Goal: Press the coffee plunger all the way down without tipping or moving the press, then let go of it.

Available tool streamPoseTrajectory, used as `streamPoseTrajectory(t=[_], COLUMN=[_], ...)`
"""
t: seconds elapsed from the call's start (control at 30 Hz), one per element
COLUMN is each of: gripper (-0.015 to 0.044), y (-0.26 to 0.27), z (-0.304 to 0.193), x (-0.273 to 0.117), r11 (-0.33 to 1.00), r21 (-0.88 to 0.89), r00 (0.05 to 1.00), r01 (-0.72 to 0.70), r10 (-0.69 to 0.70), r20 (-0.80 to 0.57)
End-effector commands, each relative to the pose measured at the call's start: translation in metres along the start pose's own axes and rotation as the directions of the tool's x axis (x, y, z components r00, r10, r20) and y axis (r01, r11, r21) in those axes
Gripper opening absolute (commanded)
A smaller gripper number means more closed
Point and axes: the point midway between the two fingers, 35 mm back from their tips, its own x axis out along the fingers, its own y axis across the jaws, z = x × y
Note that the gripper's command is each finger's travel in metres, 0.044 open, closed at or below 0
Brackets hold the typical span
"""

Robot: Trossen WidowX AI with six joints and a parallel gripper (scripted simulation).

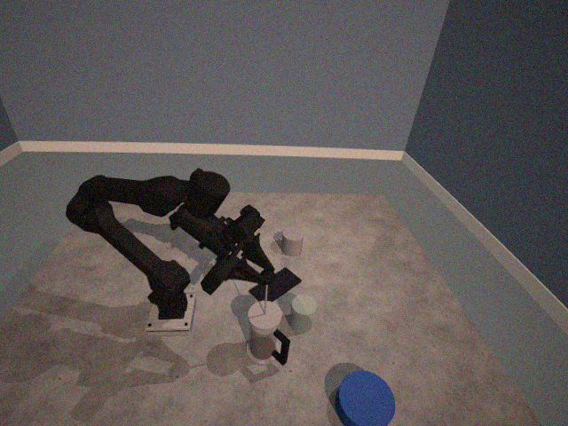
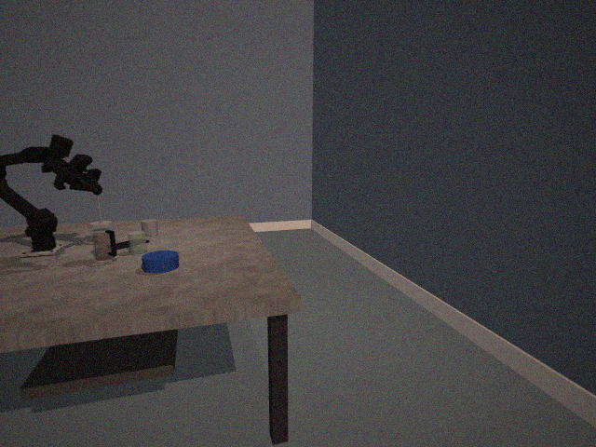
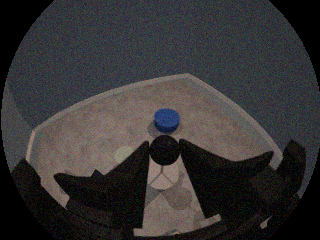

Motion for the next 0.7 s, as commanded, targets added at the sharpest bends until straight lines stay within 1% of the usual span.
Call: streamPoseTrajectory(t=[0.0, 0.67], gripper=[0.0127, 0.0127], y=[0.0, 0.0], z=[-0.004, -0.03], x=[0.003, 0.021], r11=[1.0, 1.0], r21=[-0.007, -0.007], r00=[1.0, 1.0], r01=[0.001, 0.002], r10=[-0.001, -0.002], r20=[0.0, 0.0])
